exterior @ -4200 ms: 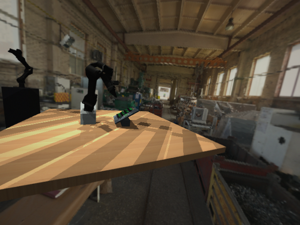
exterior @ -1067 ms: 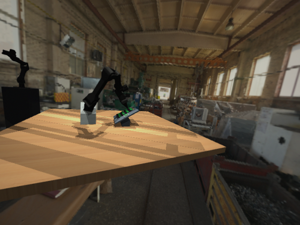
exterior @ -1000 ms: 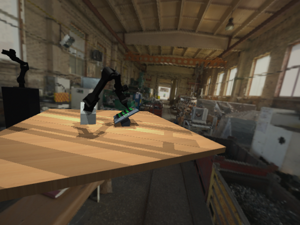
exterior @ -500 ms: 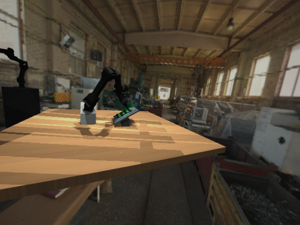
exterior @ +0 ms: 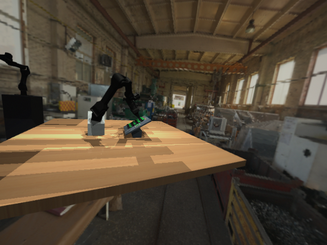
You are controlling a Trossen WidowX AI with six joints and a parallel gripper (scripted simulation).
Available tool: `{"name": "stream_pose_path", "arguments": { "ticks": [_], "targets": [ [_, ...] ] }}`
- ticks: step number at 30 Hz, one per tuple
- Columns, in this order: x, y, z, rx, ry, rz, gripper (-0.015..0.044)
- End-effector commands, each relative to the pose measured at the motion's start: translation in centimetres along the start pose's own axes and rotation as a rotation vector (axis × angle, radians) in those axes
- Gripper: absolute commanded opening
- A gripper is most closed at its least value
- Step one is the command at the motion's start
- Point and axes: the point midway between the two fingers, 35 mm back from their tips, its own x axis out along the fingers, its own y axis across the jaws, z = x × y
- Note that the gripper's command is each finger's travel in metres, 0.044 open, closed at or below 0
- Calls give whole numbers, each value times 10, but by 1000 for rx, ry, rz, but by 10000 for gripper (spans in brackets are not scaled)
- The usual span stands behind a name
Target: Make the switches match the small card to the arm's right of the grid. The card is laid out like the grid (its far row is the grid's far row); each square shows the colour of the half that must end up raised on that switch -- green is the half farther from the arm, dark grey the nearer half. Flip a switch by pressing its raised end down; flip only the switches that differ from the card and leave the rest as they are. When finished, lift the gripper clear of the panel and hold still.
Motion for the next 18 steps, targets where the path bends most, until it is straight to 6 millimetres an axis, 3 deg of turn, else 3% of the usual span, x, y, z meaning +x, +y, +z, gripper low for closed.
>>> {"name": "stream_pose_path", "arguments": {
  "ticks": [1, 7, 13, 18],
  "targets": [
    [2, 1, -2, -6, 4, 2, 0],
    [-1, 0, 0, 0, 1, 1, 0],
    [-56, 3, 1, -6, 31, 7, 0],
    [-64, 2, 1, -7, 32, 4, 0]
  ]
}}
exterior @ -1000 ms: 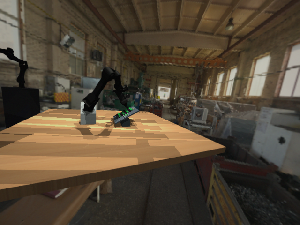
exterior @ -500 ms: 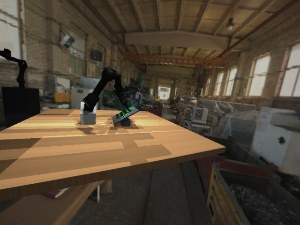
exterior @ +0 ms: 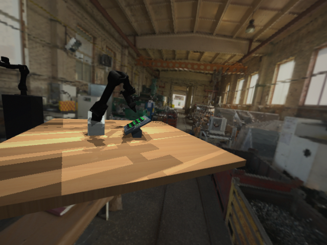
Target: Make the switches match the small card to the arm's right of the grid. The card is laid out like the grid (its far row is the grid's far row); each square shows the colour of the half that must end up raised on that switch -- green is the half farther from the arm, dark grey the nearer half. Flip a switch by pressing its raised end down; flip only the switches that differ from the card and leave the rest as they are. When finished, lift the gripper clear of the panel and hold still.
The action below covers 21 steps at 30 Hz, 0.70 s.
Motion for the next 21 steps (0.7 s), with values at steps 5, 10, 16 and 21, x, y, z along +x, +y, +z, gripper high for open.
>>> {"name": "stream_pose_path", "arguments": {
  "ticks": [5, 10, 16, 21],
  "targets": [
    [-5, -40, 3, 9, 9, -3, 0],
    [-5, -75, 0, 8, 8, -7, 0],
    [25, -75, -1, 8, -13, -6, 0],
    [31, -76, -1, 8, -19, -8, 0]
  ]
}}
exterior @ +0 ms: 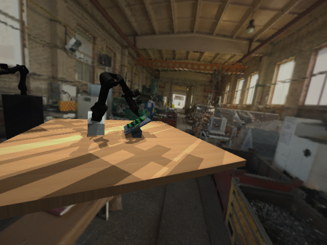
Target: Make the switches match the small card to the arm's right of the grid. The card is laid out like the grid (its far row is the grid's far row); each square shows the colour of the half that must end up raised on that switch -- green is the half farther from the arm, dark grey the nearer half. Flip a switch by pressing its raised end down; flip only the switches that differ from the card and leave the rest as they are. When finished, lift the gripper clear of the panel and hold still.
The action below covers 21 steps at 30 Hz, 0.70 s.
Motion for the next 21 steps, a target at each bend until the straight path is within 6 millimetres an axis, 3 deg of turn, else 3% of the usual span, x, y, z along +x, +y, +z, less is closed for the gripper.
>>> {"name": "stream_pose_path", "arguments": {
  "ticks": [1, 21],
  "targets": [
    [5, 1, 0, -3, -6, 5, 0],
    [26, 0, -1, -3, -6, 4, 0]
  ]
}}
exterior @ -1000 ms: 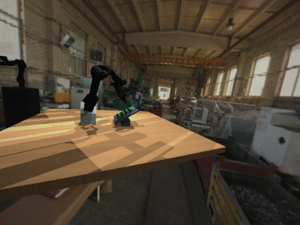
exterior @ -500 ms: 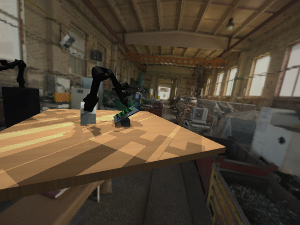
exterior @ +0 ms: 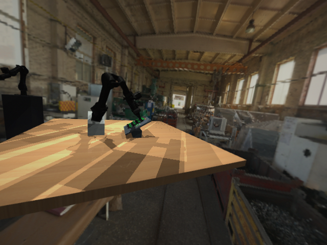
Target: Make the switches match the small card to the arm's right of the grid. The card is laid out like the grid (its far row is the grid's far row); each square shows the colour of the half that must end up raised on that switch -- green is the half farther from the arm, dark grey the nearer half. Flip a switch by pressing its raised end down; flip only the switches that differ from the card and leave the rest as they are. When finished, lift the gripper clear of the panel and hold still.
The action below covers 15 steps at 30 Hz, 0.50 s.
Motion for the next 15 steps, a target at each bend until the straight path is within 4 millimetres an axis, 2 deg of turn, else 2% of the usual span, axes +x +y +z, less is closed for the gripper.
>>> {"name": "stream_pose_path", "arguments": {
  "ticks": [1, 15],
  "targets": [
    [2, 2, -4, -13, 8, 2, 0],
    [2, 2, -4, -13, 8, 2, 0]
  ]
}}
